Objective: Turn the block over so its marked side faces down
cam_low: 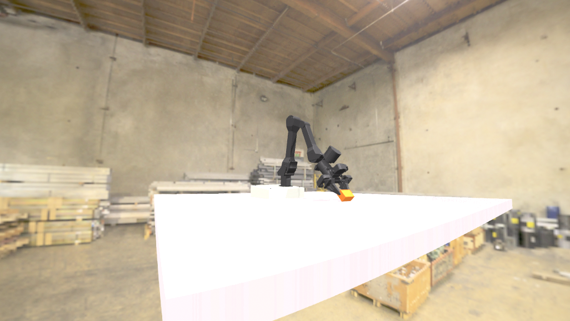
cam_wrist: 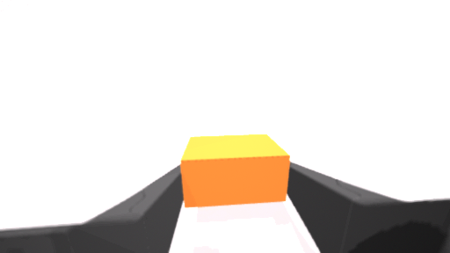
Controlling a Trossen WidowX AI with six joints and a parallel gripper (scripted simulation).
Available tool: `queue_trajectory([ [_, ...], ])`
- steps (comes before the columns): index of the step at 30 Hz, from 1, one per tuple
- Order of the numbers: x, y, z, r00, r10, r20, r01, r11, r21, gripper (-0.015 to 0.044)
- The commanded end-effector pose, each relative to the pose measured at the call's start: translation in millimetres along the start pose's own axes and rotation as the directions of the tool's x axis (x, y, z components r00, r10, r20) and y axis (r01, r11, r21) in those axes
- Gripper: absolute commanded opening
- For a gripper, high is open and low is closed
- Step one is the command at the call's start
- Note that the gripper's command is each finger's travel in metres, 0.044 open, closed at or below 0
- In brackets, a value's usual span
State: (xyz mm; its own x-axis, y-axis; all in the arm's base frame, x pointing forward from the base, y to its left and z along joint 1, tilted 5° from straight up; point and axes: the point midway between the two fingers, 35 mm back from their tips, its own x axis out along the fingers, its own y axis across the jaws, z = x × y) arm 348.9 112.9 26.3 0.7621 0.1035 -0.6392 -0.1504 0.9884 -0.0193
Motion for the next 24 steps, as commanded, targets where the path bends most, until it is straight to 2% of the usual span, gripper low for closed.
queue_trajectory([
  [1,7,0,-11,1.0,-0.003,0.026,0.004,1.0,-0.011,0.0],
  [12,9,-1,-20,0.986,-0.003,0.167,0.005,1.0,-0.011,0.0],
  [24,-4,-5,-26,0.949,-0.007,0.314,0.009,1.0,-0.004,0.0],
])
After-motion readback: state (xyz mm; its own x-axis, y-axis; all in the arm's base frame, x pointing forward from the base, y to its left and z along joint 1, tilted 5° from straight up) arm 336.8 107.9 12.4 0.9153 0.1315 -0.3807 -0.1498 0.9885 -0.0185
